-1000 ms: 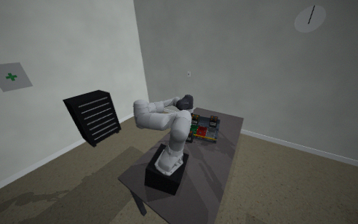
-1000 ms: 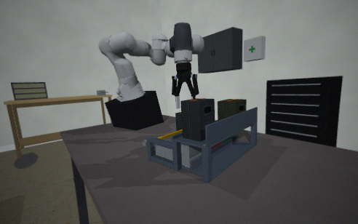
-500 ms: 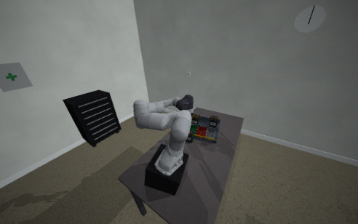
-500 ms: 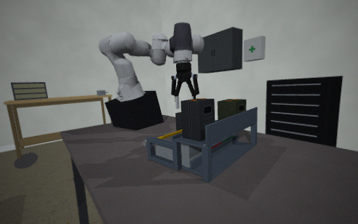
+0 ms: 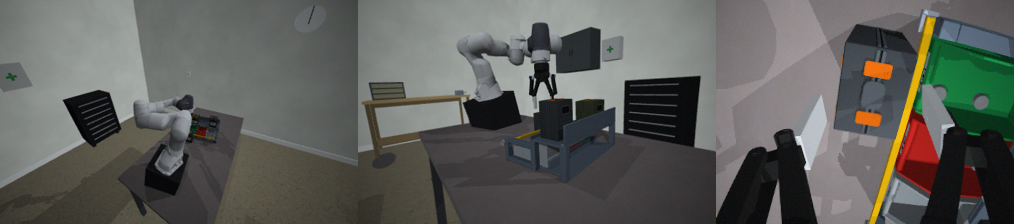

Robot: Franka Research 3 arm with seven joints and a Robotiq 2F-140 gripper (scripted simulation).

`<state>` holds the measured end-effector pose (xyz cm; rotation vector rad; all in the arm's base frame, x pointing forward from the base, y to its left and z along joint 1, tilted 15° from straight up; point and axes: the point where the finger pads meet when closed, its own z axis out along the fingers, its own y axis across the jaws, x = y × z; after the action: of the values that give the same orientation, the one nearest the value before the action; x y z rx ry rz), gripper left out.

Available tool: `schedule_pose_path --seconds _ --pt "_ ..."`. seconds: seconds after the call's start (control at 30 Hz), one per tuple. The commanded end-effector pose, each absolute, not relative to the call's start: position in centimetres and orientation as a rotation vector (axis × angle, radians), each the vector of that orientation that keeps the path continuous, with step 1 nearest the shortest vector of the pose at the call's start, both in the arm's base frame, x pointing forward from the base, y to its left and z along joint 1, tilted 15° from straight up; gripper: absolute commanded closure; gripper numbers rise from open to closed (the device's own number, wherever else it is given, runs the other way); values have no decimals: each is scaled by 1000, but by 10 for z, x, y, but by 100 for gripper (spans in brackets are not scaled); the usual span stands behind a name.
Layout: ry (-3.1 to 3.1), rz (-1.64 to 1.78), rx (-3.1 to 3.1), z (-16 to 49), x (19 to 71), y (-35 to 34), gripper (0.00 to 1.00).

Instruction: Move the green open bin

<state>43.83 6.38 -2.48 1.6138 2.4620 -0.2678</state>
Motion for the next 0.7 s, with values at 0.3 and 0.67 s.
schedule_pose_path --seconds 0.3,0.67 --pt "2513 -276 1543 -25 438 64 43" --pt "2675 -303 1281 -25 439 64 43"
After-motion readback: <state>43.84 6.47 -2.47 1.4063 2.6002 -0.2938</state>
